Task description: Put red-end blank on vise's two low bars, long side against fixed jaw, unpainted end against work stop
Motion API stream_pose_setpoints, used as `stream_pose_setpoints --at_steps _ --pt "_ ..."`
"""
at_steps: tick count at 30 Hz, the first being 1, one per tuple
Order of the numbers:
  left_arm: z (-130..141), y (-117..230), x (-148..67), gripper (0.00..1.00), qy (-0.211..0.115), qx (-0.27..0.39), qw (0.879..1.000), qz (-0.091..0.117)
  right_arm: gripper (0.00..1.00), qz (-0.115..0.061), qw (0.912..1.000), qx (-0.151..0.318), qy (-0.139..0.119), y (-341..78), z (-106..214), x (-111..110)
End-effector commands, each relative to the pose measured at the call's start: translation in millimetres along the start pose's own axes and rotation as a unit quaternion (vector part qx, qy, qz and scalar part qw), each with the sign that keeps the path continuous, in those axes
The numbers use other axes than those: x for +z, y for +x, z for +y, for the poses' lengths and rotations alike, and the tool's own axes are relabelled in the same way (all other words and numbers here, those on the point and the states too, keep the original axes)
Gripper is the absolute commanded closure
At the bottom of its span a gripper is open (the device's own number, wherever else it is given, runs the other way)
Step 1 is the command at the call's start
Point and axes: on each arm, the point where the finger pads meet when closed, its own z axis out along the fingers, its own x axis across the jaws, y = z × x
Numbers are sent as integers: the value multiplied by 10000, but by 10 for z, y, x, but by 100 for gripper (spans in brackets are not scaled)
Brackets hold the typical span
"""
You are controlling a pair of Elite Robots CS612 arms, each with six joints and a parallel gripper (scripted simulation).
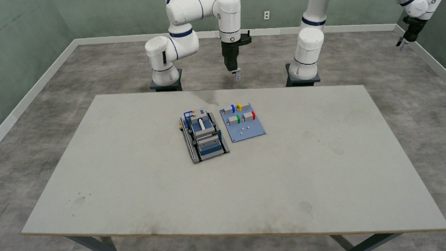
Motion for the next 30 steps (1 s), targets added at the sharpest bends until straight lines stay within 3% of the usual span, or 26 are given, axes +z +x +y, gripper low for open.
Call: stream_pose_setpoints --at_steps 1,30 --pt "6 -1 -7 0 -8 0 10000 -2 0 9 10000 1 2 0 -60 -31" --pt "6 -1 -7 0 -8 0 10000 -2 0 10 10000 1 3 -14 -171 -68"
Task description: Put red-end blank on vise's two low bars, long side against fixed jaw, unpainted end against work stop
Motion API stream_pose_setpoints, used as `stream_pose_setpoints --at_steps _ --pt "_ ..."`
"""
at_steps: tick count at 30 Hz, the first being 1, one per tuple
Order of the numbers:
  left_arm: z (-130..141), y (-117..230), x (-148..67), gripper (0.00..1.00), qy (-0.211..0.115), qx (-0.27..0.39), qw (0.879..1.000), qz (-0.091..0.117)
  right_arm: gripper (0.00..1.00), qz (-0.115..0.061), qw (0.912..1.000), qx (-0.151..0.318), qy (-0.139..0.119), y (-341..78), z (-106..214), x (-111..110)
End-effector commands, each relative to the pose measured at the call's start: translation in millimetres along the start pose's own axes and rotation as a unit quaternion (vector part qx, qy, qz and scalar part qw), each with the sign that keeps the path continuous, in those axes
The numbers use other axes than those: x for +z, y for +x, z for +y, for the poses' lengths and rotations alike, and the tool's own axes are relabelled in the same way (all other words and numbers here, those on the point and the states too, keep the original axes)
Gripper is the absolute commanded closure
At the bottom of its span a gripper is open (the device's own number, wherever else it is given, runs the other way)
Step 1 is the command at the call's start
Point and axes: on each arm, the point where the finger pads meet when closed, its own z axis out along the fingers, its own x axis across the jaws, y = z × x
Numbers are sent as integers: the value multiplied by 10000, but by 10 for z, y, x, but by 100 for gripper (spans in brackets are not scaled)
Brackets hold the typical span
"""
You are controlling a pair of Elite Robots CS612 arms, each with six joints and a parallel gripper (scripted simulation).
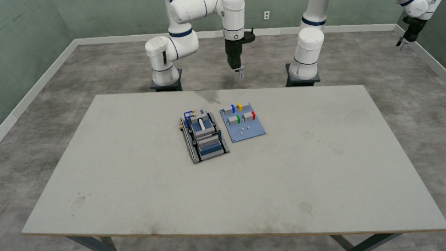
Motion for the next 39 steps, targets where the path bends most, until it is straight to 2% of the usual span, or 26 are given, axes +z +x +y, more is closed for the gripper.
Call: stream_pose_setpoints --at_steps 1,21,36,39 --pt "6 -1 -7 0 -7 0 10000 -2 0 11 10000 0 4 6 -2 -13" --pt "6 -1 -7 0 -7 0 10000 -2 0 11 10000 0 4 6 -3 -13" --pt "6 -1 -7 0 -7 0 10000 -2 0 11 10000 0 4 66 494 -13" --pt "6 -1 -7 0 -7 0 10000 -2 0 11 10000 0 4 67 497 -13"
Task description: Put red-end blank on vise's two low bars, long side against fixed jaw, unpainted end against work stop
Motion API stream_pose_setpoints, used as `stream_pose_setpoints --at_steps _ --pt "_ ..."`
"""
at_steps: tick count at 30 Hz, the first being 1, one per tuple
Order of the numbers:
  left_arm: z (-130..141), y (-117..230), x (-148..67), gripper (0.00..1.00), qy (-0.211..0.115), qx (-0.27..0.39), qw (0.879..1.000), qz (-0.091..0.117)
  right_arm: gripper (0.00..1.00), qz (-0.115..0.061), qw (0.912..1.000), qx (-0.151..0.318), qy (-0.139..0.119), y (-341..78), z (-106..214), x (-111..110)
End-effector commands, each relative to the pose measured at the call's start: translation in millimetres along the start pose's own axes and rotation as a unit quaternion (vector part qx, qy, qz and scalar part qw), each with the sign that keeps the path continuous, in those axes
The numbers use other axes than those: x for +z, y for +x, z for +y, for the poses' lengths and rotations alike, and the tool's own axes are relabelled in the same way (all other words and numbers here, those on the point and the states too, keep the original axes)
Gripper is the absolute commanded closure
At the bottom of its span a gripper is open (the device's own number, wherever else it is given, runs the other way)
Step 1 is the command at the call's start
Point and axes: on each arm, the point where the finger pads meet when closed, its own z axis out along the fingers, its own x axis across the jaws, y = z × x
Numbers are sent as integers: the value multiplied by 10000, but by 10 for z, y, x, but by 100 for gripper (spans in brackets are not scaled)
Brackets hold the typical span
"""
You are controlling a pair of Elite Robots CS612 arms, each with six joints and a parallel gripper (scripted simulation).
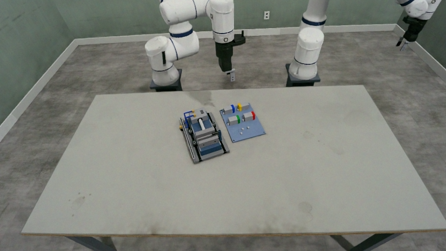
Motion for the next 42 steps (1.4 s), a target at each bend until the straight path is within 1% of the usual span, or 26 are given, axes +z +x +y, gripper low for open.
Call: stream_pose_setpoints --at_steps 1,42 --pt "6 -1 -7 0 -8 0 10000 -2 0 11 10000 -2 4 13 49 -13" --pt "6 -1 -7 0 -8 0 10000 -2 0 11 10000 -1 3 17 87 -13"
